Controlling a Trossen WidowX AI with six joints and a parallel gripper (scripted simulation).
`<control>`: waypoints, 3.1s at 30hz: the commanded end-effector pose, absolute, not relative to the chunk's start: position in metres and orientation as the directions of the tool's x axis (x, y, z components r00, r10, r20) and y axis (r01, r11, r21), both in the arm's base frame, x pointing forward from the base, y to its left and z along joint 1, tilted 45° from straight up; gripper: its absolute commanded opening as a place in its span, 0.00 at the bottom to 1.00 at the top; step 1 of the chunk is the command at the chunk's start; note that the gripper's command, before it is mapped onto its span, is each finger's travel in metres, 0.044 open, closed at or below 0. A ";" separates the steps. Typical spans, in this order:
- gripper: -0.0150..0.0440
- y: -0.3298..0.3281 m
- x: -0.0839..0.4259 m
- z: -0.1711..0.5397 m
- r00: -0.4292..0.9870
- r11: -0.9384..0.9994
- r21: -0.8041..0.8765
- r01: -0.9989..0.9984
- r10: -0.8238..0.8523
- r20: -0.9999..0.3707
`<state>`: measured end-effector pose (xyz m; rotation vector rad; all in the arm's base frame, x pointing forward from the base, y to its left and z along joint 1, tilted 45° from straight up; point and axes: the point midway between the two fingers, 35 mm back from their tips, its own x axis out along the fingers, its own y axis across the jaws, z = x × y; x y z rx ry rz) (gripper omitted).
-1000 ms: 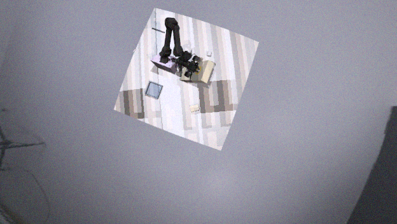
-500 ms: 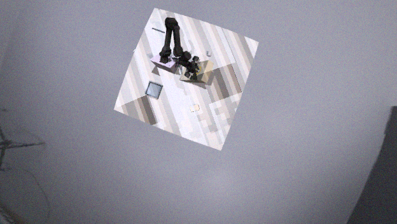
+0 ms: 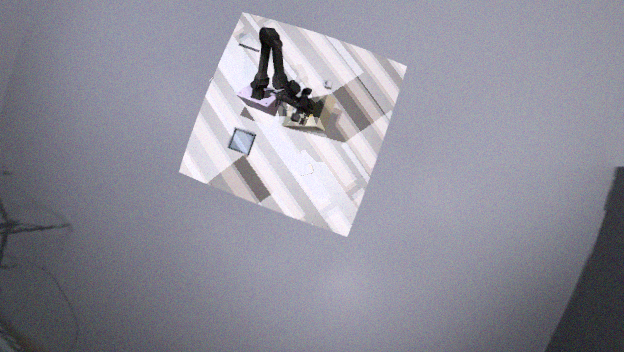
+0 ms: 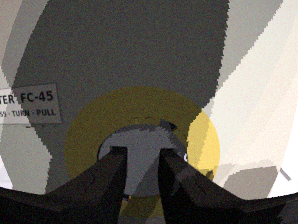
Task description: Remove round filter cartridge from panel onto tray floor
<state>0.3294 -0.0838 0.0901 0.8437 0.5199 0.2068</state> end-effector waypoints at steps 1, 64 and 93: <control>0.25 -0.081 0.333 0.088 0.852 0.729 0.684 -0.033 0.378 -0.362; 0.25 -0.109 0.267 0.113 0.850 0.853 -0.217 -0.474 0.378 -0.367; 0.41 -0.065 0.238 0.067 0.846 0.853 -0.206 -0.479 0.386 -0.369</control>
